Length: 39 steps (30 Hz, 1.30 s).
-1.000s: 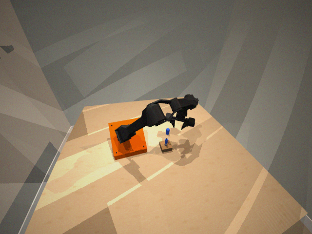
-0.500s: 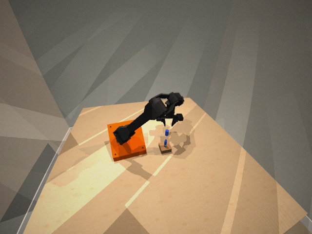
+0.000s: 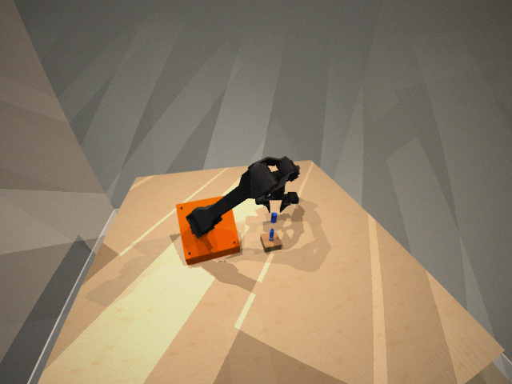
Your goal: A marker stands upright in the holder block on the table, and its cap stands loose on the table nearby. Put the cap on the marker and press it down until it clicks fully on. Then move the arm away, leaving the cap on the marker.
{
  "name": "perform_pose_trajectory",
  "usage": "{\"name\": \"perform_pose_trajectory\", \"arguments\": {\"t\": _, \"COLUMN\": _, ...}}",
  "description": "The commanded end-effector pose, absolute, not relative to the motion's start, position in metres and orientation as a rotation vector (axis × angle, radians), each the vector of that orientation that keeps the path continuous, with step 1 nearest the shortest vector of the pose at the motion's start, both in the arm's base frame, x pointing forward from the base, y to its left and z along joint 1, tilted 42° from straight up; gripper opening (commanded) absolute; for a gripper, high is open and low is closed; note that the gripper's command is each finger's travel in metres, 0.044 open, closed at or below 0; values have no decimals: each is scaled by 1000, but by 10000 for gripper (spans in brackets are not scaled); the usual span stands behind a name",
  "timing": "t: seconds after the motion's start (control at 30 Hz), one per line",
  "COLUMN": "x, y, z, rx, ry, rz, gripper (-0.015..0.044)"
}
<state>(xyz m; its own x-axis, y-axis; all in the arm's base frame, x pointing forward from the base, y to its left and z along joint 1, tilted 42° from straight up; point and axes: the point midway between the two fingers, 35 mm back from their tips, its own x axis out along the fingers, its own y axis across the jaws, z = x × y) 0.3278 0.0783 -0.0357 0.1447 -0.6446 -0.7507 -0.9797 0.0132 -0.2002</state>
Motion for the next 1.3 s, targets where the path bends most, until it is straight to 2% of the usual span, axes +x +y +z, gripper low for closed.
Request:
{"name": "perform_pose_trajectory", "arguments": {"t": 0.0, "x": 329, "y": 73, "z": -41, "rx": -1717, "ry": 1574, "rz": 592, "gripper": 236}}
{"name": "perform_pose_trajectory", "arguments": {"t": 0.9, "x": 334, "y": 46, "z": -71, "rx": -1718, "ry": 1575, "rz": 590, "gripper": 236}}
{"name": "perform_pose_trajectory", "arguments": {"t": 1.03, "x": 333, "y": 46, "z": -71, "rx": -1718, "ry": 1575, "rz": 590, "gripper": 131}}
{"name": "perform_pose_trajectory", "arguments": {"t": 1.27, "x": 333, "y": 46, "z": -71, "rx": -1718, "ry": 1575, "rz": 590, "gripper": 85}}
